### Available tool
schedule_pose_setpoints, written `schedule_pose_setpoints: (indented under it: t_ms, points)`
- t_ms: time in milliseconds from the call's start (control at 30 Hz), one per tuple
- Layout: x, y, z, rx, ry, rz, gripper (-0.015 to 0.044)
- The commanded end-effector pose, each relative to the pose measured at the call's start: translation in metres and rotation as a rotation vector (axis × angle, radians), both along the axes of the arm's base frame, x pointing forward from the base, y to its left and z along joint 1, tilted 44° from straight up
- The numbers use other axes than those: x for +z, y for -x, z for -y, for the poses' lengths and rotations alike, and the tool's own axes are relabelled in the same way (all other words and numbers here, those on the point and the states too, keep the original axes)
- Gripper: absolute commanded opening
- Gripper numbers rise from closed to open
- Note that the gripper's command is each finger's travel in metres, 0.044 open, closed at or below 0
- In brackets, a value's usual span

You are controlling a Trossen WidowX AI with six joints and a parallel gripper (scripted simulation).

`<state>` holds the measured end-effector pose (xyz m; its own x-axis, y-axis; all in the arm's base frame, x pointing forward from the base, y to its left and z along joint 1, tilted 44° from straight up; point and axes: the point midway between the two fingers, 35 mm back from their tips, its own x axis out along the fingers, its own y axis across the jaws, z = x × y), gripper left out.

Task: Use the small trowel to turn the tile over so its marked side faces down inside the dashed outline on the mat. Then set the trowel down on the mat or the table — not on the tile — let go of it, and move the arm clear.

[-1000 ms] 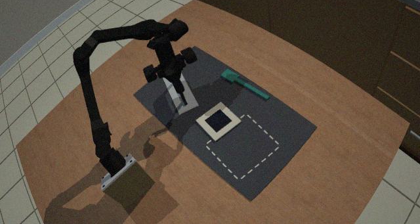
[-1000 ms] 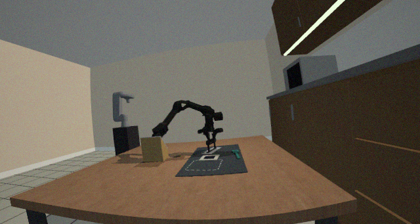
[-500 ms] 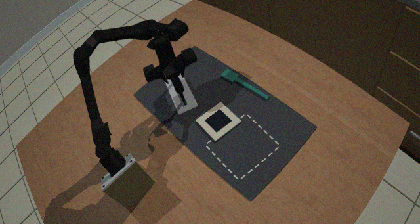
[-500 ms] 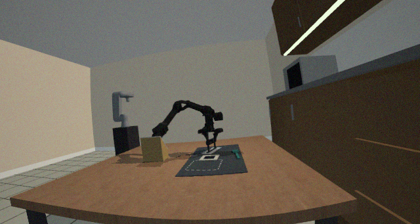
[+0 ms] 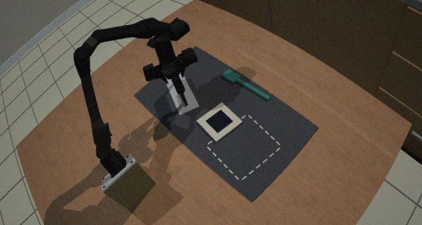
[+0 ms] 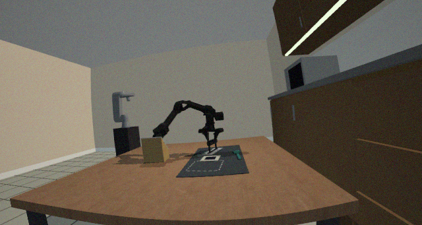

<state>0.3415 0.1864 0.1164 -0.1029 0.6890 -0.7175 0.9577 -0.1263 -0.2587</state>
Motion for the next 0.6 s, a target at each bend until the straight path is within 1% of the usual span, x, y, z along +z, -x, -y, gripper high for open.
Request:
schedule_pose_setpoints:
  t_ms: [0,200,233,367,567]
  points:
    - [0.024,-0.003,0.022,-0.006,-0.007,0.014,0.027]
    - [0.026,-0.003,0.024,-0.006,-0.007,0.014,0.027]
    - [0.027,-0.006,0.027,-0.02,-0.004,0.02,0.0296]
    - [0.034,-0.006,0.033,-0.018,-0.003,0.022,0.03]
    - [0.029,-0.005,0.033,0.066,0.018,0.132,0.03]
